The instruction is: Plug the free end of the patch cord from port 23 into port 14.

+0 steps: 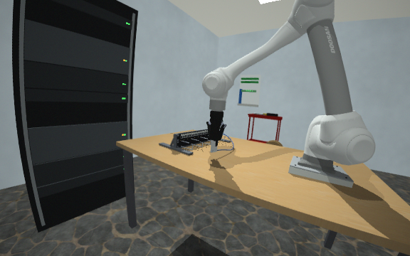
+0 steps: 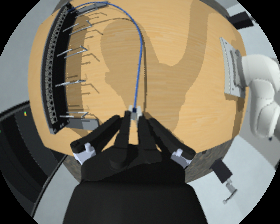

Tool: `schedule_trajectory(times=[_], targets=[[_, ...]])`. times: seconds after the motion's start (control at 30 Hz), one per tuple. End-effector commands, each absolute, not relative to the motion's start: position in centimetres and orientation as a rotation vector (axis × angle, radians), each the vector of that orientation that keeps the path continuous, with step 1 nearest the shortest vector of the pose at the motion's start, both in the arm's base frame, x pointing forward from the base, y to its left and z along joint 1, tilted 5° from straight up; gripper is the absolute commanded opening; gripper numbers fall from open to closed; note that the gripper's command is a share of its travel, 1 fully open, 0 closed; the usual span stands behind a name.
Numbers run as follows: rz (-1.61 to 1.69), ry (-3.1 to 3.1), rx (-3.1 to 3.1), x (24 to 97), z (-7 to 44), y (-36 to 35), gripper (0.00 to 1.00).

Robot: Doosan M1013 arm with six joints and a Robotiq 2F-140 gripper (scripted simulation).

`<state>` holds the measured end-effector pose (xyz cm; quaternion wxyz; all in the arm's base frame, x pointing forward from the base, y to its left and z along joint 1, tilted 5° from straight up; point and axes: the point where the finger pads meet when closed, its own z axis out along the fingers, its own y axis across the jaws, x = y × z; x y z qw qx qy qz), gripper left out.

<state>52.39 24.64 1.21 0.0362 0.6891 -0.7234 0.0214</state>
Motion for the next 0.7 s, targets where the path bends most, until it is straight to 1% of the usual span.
schedule_trajectory(times=[0.0,0.67], targets=[[0.063,-2.219,2.117,52.3,1.8,24.8,0.0],[0.063,-2.219,2.117,52.4,3.4,24.9,0.0]])
